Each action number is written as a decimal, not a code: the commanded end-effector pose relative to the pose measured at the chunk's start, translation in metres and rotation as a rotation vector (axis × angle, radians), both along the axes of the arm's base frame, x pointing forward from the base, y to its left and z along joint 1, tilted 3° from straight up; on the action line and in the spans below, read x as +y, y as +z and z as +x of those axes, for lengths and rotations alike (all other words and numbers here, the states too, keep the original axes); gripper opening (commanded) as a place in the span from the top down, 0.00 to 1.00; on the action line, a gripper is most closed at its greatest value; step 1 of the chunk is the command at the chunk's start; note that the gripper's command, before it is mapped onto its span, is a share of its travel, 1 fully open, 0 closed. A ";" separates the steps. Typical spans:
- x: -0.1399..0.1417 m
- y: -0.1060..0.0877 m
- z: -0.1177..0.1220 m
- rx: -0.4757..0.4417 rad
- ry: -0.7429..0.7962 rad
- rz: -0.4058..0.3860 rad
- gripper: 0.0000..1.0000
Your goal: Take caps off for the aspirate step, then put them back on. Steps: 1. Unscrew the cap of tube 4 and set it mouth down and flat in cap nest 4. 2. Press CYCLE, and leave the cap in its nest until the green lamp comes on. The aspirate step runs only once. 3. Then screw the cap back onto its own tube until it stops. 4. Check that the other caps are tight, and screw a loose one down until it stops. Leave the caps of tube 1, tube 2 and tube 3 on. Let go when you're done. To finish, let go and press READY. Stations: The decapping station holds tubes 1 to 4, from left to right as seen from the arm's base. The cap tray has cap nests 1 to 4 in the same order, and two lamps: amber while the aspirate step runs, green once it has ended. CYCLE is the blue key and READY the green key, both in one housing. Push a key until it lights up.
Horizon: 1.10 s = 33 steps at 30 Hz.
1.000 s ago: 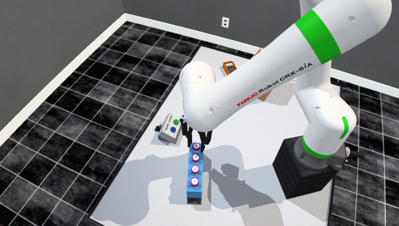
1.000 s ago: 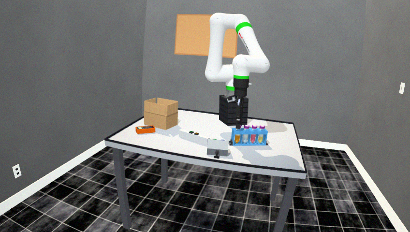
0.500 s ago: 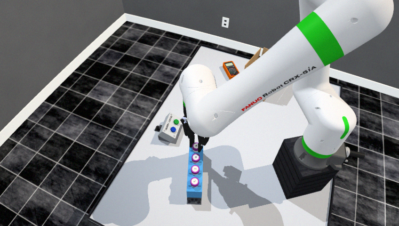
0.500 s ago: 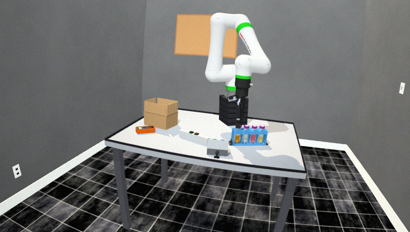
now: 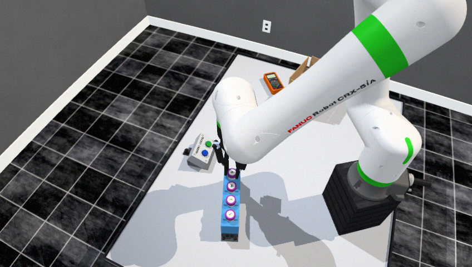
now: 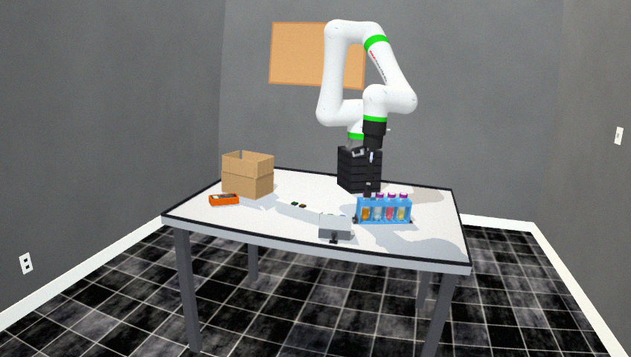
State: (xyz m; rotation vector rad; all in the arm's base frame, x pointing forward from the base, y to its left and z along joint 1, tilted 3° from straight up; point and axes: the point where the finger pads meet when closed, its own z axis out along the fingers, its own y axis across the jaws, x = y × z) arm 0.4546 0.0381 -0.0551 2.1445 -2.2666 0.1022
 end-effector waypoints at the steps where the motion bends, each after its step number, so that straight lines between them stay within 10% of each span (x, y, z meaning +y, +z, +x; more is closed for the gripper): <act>1: 0.000 0.001 0.001 0.016 0.210 0.005 0.70; 15: 0.000 0.001 0.001 0.049 0.806 -0.013 0.70; 33: 0.000 0.001 0.001 0.048 0.806 -0.013 0.59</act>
